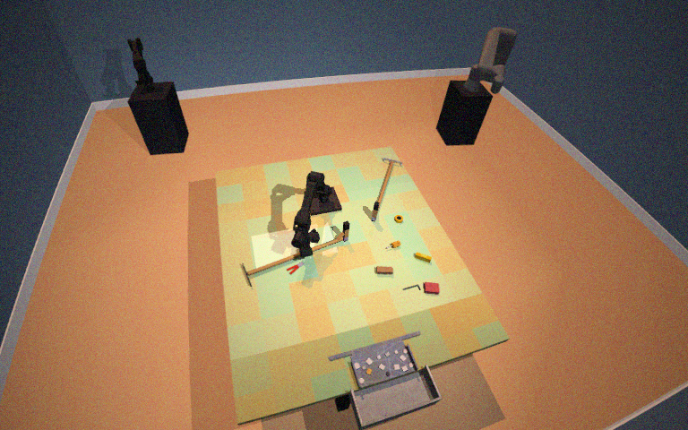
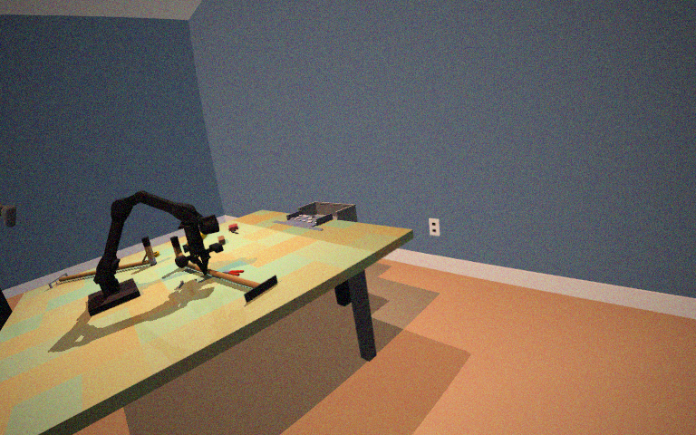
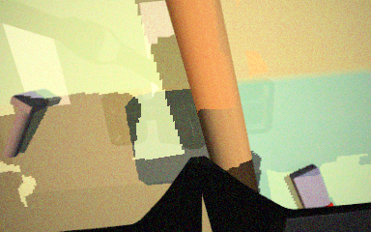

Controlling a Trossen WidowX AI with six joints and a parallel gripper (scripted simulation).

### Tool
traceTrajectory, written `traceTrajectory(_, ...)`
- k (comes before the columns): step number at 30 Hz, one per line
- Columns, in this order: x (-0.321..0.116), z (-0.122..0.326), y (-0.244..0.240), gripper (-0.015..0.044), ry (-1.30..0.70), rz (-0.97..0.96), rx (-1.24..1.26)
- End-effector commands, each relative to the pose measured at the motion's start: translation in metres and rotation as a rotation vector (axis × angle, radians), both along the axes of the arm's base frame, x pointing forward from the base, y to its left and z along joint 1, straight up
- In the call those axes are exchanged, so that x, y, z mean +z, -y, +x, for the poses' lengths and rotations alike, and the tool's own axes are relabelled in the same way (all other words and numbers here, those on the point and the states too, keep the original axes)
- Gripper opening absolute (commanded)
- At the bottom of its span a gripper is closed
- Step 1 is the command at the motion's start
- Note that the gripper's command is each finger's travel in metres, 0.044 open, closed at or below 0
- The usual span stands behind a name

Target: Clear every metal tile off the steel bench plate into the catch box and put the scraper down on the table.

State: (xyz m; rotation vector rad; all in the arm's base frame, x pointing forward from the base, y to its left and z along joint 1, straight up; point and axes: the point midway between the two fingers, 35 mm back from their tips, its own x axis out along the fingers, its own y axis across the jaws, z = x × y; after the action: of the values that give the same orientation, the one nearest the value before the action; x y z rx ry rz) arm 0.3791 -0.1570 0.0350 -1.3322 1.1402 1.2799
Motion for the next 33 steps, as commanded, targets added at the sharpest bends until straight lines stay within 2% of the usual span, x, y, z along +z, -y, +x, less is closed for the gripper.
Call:
traceTrajectory(1,-0.003,0.007,-0.002,0.0000,0.003,0.005,-0.001)
traceTrajectory(15,-0.004,0.020,-0.007,0.0000,0.004,0.006,-0.001)
traceTrajectory(33,0.064,0.016,-0.003,0.0000,0.004,0.000,0.000)
